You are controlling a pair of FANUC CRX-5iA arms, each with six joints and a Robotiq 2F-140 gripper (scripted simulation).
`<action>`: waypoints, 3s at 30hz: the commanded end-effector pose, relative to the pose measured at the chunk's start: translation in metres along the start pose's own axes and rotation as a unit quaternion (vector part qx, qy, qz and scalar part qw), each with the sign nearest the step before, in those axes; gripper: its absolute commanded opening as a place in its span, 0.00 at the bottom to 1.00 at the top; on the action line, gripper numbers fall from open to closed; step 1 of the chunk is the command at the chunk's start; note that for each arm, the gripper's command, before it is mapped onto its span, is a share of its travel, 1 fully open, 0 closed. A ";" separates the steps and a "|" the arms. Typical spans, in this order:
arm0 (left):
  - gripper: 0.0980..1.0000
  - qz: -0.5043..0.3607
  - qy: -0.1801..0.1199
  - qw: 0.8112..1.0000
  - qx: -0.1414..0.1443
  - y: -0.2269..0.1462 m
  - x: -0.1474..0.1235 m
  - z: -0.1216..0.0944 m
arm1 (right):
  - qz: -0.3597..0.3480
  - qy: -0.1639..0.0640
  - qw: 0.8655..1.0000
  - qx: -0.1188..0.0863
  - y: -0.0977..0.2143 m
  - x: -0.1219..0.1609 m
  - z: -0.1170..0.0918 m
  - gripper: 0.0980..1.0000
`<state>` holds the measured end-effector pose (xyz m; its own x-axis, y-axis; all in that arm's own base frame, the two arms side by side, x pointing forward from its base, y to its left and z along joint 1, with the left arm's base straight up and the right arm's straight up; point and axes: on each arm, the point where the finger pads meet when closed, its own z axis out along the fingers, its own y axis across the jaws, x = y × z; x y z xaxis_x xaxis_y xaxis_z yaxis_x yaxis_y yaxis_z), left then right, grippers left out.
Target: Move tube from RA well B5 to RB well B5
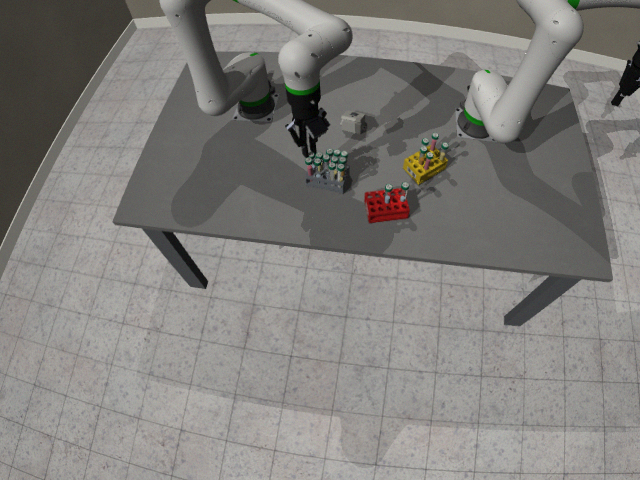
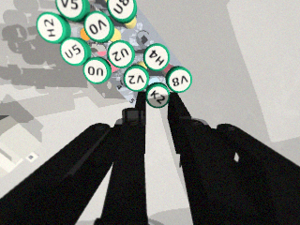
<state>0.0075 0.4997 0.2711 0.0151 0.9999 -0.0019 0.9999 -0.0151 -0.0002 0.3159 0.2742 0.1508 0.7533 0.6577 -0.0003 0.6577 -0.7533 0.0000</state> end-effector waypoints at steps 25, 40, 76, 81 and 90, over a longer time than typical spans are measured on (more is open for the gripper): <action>0.00 0.000 0.001 1.000 0.000 0.000 0.000 -0.001 | 0.000 0.001 1.000 0.000 0.000 0.000 -0.002 0.00; 0.00 0.000 0.001 1.000 0.000 0.000 0.000 -0.001 | 0.000 0.001 1.000 0.000 0.000 0.000 -0.007 0.00; 0.00 0.000 0.001 1.000 0.000 0.000 0.000 -0.001 | 0.000 0.001 1.000 0.000 0.000 0.000 -0.034 0.00; 0.00 0.000 0.001 1.000 0.000 0.000 0.000 -0.001 | 0.000 0.001 1.000 0.000 0.000 0.000 -0.038 0.00; 0.00 0.000 0.001 1.000 0.000 0.000 0.000 -0.001 | 0.000 0.001 1.000 0.000 0.000 0.000 -0.047 0.00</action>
<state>0.0075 0.4997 0.2711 0.0151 0.9999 -0.0019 0.9999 -0.0151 -0.0002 0.3159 0.2742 0.1953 0.7533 0.6577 -0.0004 0.6577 -0.7533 0.0000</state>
